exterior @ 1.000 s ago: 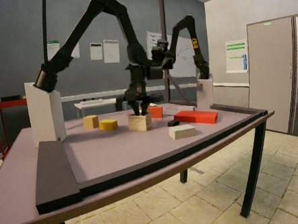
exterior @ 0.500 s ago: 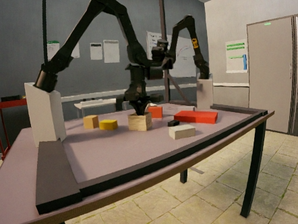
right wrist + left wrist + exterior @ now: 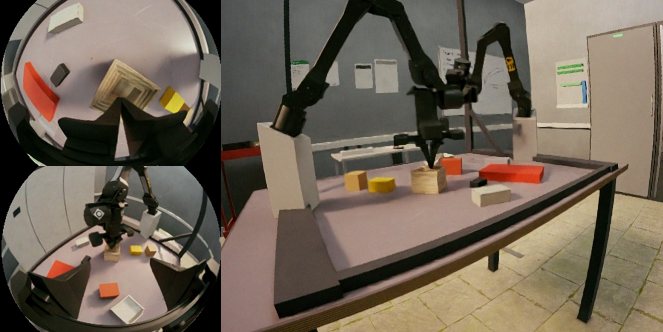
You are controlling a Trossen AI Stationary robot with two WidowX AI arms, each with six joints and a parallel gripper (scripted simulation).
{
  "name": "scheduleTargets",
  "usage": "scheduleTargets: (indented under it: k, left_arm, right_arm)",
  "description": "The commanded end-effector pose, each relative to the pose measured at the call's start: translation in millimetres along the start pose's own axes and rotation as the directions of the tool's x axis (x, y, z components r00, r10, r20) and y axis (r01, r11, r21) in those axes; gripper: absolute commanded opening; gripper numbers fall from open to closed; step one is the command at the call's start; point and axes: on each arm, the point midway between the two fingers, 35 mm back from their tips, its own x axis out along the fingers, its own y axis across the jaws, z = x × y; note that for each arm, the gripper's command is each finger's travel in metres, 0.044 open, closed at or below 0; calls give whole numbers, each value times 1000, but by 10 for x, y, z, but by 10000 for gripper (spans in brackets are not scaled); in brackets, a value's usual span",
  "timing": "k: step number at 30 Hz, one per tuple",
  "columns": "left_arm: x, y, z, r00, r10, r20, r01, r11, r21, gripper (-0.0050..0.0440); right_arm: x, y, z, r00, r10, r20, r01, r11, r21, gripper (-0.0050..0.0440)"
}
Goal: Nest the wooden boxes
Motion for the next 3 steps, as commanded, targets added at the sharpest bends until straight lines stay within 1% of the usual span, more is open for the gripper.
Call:
scheduleTargets:
  k: [1,3]
  left_arm:
    - [-10,-8,3,1000,-1,0,1,1000,0,400]
    - [-10,-8,3,1000,-1,0,1,1000,0,400]
  right_arm:
    - [-164,77,-12,1000,25,-12,-27,975,-221,-5]
    - [-205,80,-16,1000,26,-13,-29,946,-322,-13]
